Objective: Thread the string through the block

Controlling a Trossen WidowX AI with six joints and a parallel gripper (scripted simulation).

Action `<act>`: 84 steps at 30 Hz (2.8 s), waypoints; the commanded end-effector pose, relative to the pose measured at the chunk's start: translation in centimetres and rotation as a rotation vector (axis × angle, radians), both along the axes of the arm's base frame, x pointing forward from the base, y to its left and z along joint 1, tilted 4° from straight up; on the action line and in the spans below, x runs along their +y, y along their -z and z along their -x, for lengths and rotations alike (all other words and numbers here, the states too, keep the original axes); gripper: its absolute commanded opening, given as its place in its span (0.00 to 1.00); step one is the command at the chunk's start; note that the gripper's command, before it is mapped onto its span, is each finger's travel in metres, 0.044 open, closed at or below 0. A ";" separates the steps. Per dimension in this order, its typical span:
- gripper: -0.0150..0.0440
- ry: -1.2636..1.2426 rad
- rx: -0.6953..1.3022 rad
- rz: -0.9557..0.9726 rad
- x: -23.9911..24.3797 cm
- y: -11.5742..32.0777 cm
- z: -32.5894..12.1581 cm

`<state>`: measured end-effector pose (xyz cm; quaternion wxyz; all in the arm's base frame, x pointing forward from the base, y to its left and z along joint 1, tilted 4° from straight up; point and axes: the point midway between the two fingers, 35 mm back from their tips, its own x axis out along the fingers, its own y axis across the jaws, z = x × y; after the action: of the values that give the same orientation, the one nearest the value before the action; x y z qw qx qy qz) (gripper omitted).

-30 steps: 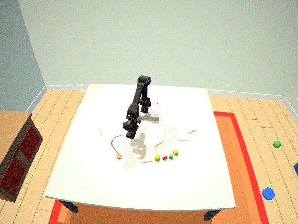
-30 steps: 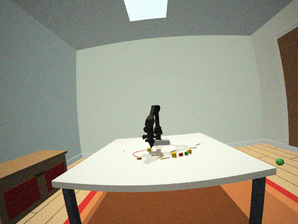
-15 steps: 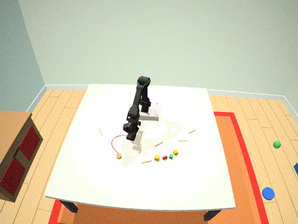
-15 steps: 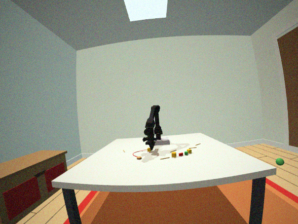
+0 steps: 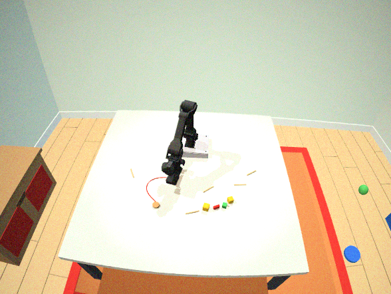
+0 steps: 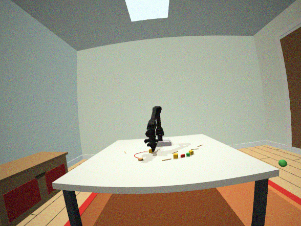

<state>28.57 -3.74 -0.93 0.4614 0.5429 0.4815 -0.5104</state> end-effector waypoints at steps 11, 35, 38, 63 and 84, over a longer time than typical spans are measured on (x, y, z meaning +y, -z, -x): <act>0.47 0.003 0.005 -0.006 0.1 0.2 0.1; 0.47 0.003 0.005 -0.006 0.1 0.2 0.1; 0.47 0.003 0.005 -0.006 0.1 0.2 0.1; 0.47 0.003 0.005 -0.006 0.1 0.2 0.1; 0.25 0.000 0.002 0.000 0.0 0.0 0.0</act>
<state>28.53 -3.73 -0.98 0.4607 0.5426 0.4819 -0.5110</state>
